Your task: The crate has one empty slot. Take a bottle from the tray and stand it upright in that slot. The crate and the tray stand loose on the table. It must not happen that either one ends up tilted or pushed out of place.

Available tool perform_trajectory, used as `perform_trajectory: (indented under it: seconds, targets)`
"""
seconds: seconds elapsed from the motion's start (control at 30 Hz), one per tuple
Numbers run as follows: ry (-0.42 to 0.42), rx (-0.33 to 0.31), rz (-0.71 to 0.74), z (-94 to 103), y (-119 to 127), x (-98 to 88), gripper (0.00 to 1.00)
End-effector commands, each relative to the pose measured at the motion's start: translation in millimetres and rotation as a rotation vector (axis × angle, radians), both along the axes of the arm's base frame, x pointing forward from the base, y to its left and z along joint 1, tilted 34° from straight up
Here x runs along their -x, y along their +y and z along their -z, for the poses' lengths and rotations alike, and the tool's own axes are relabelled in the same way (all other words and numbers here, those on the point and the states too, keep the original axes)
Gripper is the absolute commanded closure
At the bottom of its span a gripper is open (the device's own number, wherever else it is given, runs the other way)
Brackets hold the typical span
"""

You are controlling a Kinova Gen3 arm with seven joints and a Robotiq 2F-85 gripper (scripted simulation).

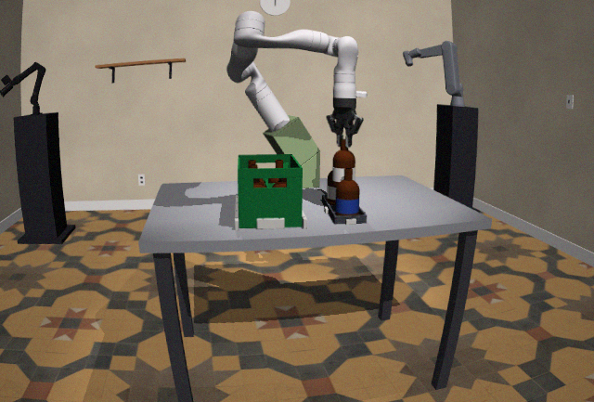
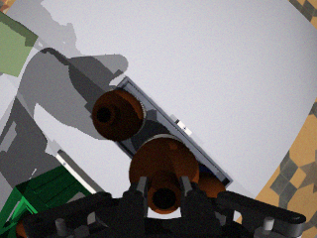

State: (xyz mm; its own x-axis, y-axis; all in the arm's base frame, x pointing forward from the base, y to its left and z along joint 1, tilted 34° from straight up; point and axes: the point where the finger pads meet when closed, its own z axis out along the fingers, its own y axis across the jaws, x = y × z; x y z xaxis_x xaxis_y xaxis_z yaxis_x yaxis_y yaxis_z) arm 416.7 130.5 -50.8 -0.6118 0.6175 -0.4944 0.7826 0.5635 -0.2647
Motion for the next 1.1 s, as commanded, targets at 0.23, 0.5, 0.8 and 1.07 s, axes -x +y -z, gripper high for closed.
perform_trajectory:
  seconds: [0.23, 0.5, 0.8, 1.07]
  targets:
    - [0.004, 0.002, -0.004, -2.9, 2.1, 0.3, 1.0]
    - [0.004, 0.002, -0.004, -2.9, 2.1, 0.3, 1.0]
    - [0.004, 0.002, -0.004, -4.0, 2.9, 0.4, 1.0]
    - [0.004, 0.002, -0.004, -6.7, 4.7, 0.8, 1.0]
